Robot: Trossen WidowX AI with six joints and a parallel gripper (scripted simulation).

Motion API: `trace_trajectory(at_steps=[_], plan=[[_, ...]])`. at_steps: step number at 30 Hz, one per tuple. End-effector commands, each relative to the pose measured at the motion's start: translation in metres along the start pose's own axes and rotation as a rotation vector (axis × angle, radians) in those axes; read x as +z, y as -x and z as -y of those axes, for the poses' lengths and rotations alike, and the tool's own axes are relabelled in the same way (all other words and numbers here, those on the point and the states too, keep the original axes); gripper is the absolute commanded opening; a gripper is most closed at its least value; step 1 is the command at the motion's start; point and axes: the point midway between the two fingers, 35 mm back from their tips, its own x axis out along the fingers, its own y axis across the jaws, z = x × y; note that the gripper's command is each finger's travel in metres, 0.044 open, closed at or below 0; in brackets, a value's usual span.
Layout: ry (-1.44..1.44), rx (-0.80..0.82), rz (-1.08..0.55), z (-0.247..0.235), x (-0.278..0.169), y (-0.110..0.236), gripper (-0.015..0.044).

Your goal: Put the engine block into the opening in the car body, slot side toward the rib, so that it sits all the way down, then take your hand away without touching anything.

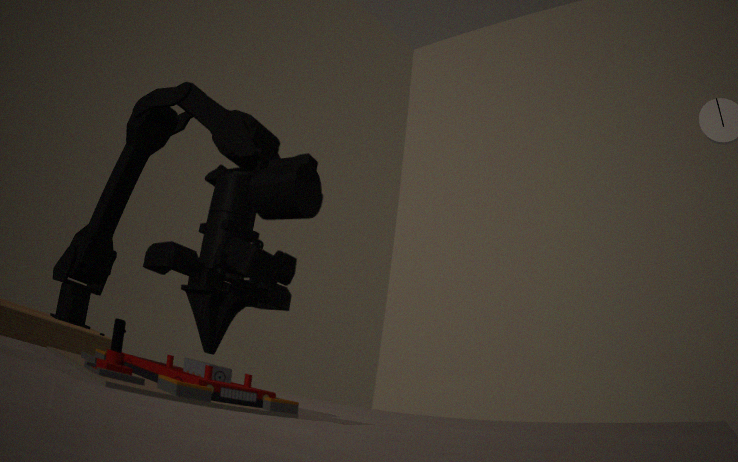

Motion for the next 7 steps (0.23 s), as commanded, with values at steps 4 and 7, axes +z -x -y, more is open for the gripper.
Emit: trace_trajectory(at_steps=[4,7], plan=[[-0.005,-0.005,0.004,0.0006,0.0008,0.0012,0.0000],[-0.005,-0.005,0.004,0.0006,0.0008,0.0012,0.0026]])
